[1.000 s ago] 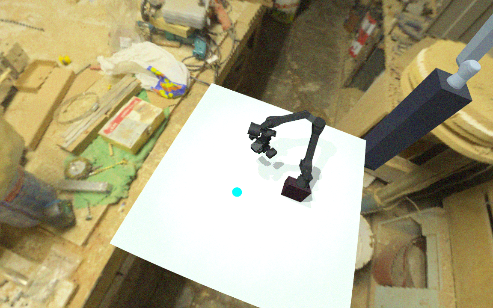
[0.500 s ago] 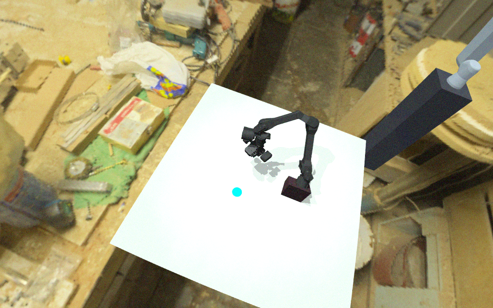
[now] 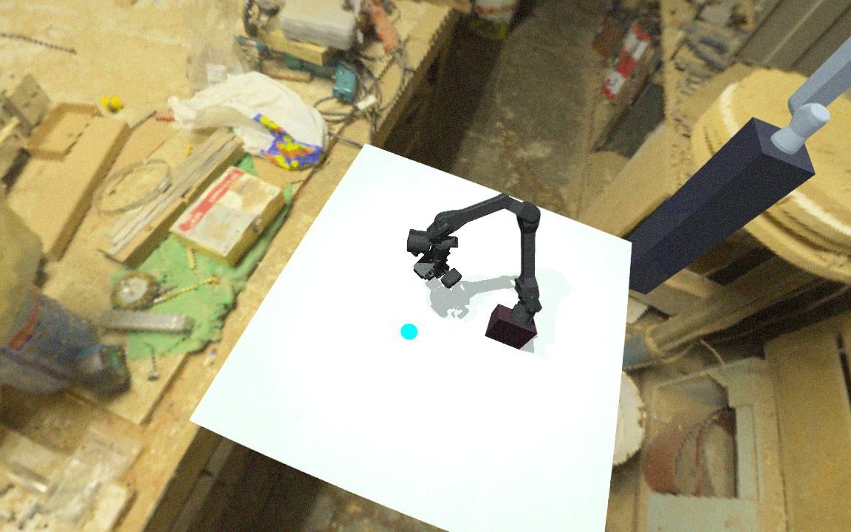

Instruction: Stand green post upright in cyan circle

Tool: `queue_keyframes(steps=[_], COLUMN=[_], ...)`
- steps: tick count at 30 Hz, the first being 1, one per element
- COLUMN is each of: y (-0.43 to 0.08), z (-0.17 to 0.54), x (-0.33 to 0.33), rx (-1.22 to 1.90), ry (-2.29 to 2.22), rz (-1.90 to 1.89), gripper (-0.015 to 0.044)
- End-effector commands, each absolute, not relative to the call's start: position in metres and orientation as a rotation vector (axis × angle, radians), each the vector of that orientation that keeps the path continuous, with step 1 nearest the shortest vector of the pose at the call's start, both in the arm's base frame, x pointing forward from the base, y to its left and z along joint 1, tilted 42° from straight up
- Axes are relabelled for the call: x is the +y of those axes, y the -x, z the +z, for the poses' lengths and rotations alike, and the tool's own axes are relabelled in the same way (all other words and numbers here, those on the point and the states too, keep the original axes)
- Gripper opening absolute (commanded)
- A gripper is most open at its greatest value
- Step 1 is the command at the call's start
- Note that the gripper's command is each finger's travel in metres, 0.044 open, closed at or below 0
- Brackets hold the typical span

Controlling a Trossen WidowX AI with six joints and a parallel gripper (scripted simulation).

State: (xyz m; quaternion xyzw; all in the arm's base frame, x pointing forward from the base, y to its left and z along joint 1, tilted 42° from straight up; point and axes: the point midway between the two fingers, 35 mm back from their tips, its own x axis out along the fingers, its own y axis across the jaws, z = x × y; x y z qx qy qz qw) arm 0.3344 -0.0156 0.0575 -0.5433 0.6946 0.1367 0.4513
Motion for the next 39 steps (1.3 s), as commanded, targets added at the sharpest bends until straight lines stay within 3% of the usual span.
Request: queue_keyframes(steps=[1,39], y=[-0.338,-0.347], z=[0.049,-0.03], x=[-0.004,0.092], rx=[1.718,1.733], ry=[1.341,1.392], rz=[0.347,0.379], gripper=[0.0023,0.0023])
